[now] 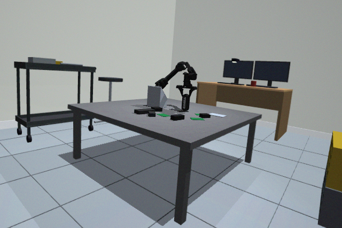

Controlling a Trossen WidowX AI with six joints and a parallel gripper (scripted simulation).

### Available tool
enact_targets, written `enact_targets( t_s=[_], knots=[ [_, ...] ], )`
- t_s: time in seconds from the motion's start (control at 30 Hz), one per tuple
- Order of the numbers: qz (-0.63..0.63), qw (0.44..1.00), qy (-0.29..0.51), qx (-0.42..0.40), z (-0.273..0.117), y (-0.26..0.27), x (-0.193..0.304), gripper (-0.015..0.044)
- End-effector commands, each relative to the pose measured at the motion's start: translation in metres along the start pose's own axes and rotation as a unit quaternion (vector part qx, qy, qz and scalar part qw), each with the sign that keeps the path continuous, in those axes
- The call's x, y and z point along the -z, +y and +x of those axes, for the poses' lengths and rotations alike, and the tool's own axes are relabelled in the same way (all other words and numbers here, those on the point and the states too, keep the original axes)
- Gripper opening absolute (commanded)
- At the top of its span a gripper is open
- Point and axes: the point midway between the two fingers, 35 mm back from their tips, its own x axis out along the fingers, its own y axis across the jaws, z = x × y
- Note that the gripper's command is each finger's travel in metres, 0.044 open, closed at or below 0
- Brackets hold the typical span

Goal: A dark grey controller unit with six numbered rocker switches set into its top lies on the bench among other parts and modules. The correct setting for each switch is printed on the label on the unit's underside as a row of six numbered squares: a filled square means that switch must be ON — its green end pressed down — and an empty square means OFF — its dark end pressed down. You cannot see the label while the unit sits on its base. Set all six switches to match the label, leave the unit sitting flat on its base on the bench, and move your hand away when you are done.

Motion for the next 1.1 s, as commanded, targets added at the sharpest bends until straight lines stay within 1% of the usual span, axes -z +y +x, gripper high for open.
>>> enact_targets(
  t_s=[0.0, 1.07],
  knots=[
    [-0.005, 1.0, 0.001, -0.009, 0.005, 0.001, 0.003, 0.0338],
    [-0.005, 1.0, 0.002, -0.009, 0.009, 0.001, 0.029, 0.0338]
  ],
)
